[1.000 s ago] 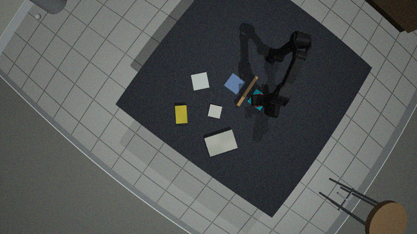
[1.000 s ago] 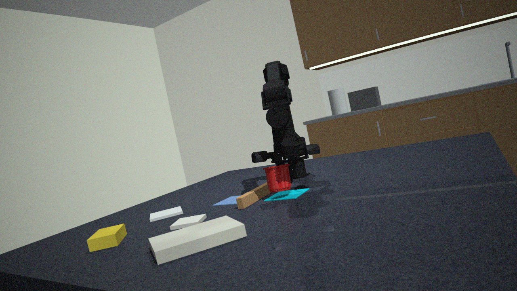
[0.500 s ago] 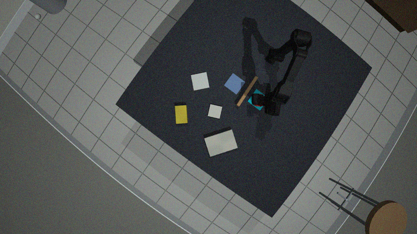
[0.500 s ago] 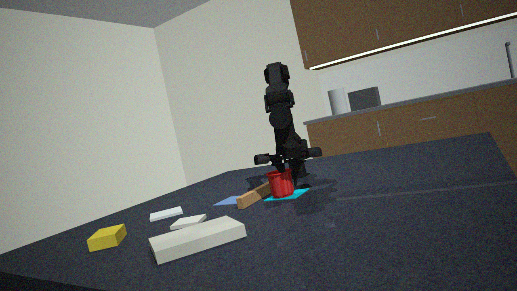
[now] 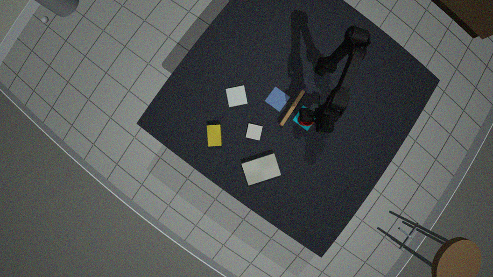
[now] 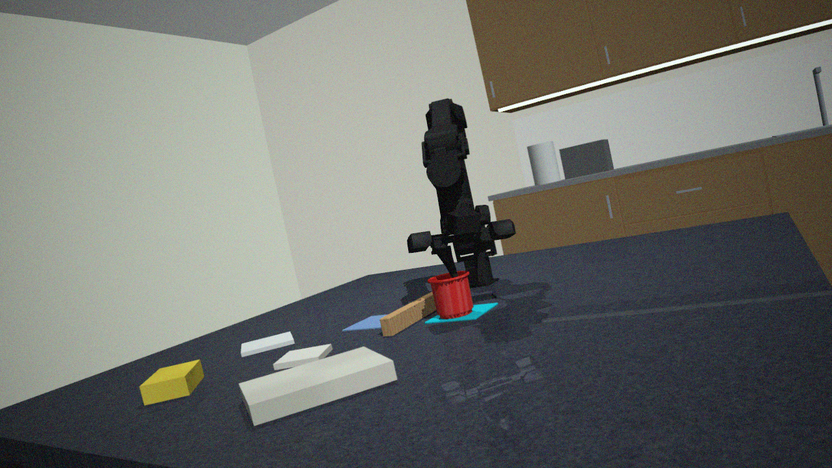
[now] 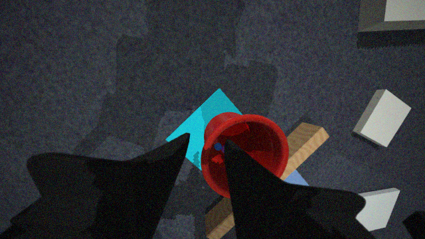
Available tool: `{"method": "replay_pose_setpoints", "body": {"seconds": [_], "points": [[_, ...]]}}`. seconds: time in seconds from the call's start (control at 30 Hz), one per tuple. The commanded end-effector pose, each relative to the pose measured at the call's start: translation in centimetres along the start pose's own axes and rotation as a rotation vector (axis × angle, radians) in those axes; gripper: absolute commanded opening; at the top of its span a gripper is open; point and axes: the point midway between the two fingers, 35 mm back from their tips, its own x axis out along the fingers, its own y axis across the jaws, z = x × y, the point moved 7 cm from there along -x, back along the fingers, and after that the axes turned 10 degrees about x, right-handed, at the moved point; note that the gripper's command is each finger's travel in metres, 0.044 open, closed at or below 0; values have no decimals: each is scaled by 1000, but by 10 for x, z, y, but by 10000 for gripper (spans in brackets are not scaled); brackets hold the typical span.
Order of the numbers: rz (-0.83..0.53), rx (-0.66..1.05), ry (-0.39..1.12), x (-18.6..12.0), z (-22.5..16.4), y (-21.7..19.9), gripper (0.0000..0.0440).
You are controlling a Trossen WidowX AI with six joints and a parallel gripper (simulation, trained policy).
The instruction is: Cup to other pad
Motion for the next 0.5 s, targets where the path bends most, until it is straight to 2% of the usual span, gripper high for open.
{"method": "replay_pose_setpoints", "body": {"seconds": [0.0,0.47], "points": [[12,4,-12,-5,-4,0,184],[24,25,-120,-39,-7,-1,268]]}}
